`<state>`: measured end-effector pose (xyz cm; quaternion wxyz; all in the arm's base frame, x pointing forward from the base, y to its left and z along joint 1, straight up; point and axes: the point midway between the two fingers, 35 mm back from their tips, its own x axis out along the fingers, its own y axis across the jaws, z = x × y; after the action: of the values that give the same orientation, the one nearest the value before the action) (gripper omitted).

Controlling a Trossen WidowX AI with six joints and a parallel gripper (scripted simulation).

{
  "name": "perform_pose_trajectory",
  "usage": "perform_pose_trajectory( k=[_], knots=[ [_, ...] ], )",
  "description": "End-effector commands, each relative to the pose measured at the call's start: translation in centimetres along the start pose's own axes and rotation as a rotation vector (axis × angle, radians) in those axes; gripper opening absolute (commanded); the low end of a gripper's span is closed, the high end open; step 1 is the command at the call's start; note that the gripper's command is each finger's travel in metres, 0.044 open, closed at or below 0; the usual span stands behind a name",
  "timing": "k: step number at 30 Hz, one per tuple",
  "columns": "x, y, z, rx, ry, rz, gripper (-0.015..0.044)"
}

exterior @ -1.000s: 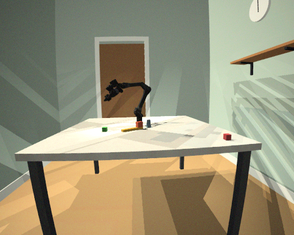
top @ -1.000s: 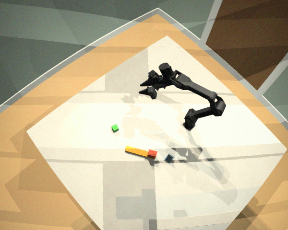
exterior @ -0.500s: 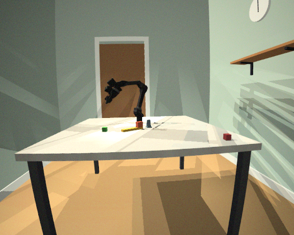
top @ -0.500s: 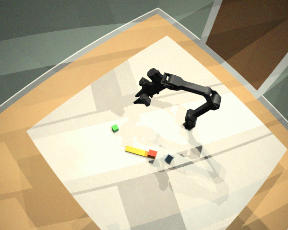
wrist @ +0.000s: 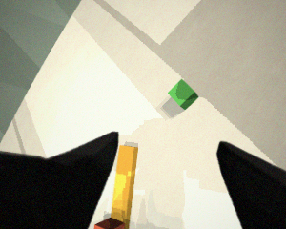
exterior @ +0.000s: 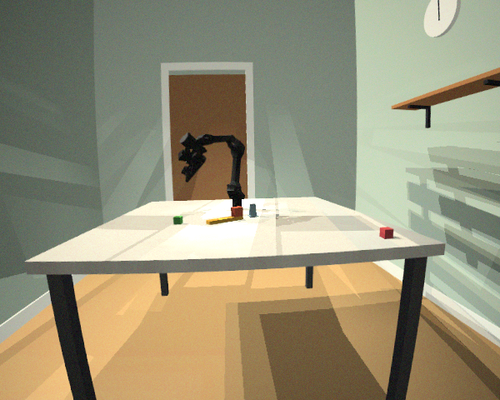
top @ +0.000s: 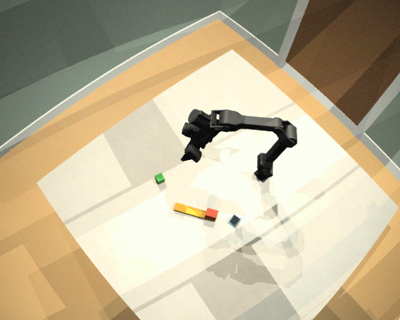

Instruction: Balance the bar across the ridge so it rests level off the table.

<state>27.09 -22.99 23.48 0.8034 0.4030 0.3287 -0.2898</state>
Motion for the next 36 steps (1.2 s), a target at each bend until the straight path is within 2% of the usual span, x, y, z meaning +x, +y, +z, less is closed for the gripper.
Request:
perform_pose_trajectory(
  k=[1, 20, 36],
  knots=[
    [1.3, 0.9, -0.8, 0.016, 0.068, -0.027, 0.0315],
    [5.4, 6.4, -6.0, 0.012, 0.325, -0.186, 0.0315],
    [7.5, 10.6, -11.7, -0.057, 0.471, -0.376, 0.0315]
  ],
)
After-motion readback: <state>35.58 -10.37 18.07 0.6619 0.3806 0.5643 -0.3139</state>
